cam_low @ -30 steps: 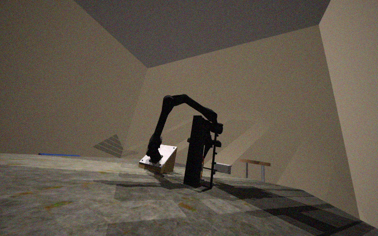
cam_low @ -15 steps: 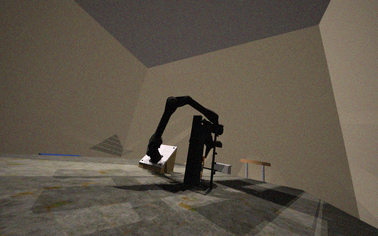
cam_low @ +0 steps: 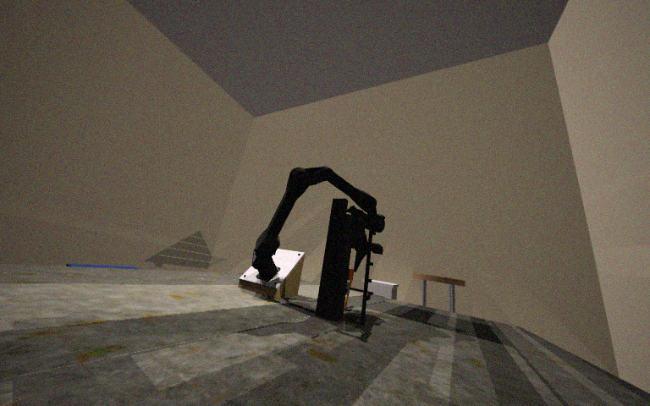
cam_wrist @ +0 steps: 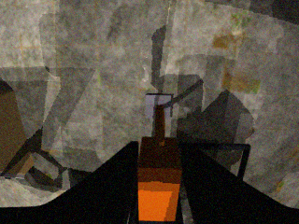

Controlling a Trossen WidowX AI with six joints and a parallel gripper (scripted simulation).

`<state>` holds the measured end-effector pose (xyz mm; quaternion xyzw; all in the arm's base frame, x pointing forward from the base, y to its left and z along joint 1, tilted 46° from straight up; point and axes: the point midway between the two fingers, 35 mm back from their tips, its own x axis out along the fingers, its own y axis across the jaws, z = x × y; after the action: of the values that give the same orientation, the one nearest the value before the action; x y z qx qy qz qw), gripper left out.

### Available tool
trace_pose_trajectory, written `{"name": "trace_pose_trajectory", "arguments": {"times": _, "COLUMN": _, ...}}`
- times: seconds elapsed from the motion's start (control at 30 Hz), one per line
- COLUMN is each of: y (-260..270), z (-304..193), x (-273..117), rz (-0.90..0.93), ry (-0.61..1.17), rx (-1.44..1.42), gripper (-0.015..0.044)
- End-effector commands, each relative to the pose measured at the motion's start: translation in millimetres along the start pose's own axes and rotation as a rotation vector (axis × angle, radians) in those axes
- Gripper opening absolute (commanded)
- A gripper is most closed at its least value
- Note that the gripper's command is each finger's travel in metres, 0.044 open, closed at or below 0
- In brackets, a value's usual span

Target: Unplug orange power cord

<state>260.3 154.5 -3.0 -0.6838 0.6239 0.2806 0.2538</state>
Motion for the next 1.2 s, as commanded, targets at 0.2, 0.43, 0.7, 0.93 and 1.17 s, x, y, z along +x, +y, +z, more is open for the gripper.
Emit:
{"name": "trace_pose_trajectory", "arguments": {"times": 0.2, "y": -1, "z": -4, "x": 1, "rz": 0.0, "ry": 0.003, "rx": 0.005, "gripper": 0.016}}
{"name": "trace_pose_trajectory", "arguments": {"times": 0.43, "y": 0, "z": -3, "x": -10, "rz": -0.017, "ry": -0.013, "rx": -0.016, "gripper": 0.016}}
{"name": "trace_pose_trajectory", "arguments": {"times": 0.7, "y": 0, "z": -8, "x": -10, "rz": -0.017, "ry": -0.013, "rx": -0.016, "gripper": 0.016}}
{"name": "trace_pose_trajectory", "arguments": {"times": 0.93, "y": 0, "z": -19, "x": -10, "rz": -0.017, "ry": -0.012, "rx": -0.016, "gripper": 0.016}}
{"name": "trace_pose_trajectory", "arguments": {"times": 1.17, "y": 0, "z": -25, "x": -10, "rz": -0.017, "ry": -0.011, "rx": -0.016, "gripper": 0.016}}
